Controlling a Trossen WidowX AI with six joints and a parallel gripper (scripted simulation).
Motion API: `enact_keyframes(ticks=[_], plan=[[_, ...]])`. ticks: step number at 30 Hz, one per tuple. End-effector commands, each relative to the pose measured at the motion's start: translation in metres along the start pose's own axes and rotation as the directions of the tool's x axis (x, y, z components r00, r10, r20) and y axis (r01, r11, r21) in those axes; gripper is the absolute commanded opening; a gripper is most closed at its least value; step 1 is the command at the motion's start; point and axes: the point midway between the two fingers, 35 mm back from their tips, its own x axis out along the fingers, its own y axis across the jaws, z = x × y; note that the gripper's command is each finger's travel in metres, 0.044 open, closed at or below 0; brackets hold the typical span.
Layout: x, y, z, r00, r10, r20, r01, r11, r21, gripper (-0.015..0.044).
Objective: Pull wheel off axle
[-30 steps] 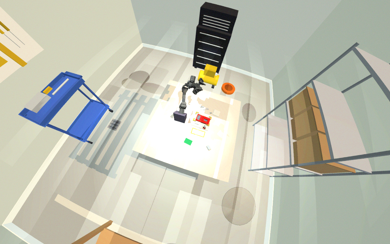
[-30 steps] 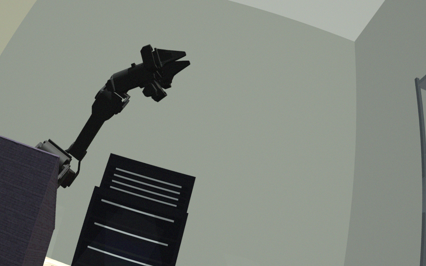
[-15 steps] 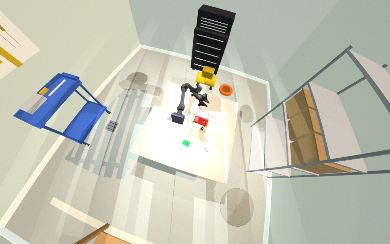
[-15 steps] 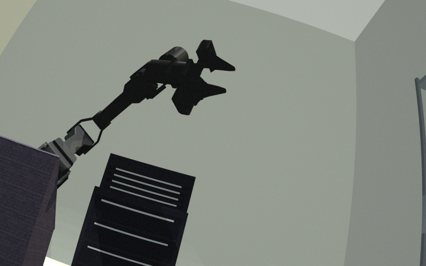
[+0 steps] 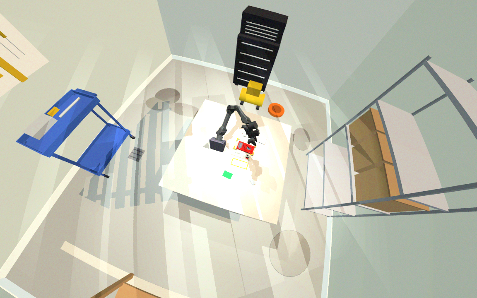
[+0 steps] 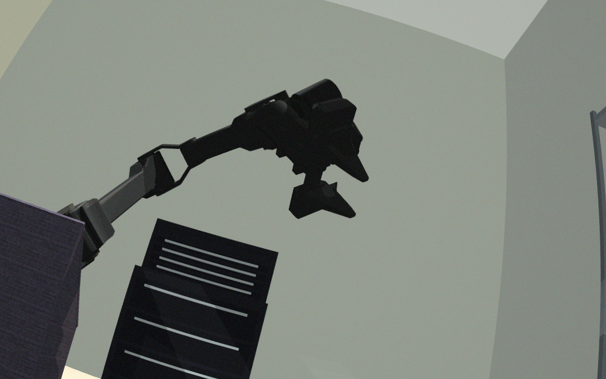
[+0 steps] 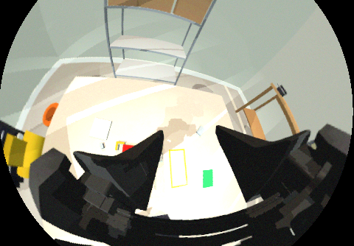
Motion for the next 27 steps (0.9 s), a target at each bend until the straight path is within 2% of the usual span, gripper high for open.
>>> enact_keyframes(ticks=[1, 5, 9, 13, 17, 19, 27], plan=[[0.059, 0.020, -0.040, 0.964, 0.147, -0.221, -0.024, 0.877, 0.480, 0.0300], [0.087, 0.032, -0.067, 0.915, 0.221, -0.338, 0.082, 0.719, 0.690, 0.0300], [0.112, 0.046, -0.095, 0.846, 0.289, -0.447, 0.252, 0.522, 0.815, 0.0300], [0.133, 0.060, -0.125, 0.759, 0.352, -0.547, 0.460, 0.305, 0.834, 0.0300], [0.150, 0.075, -0.157, 0.658, 0.407, -0.633, 0.662, 0.087, 0.745, 0.0300], [0.153, 0.078, -0.164, 0.636, 0.418, -0.649, 0.700, 0.042, 0.713, 0.0300], [0.153, 0.078, -0.164, 0.635, 0.418, -0.650, 0.701, 0.041, 0.712, 0.0300]])
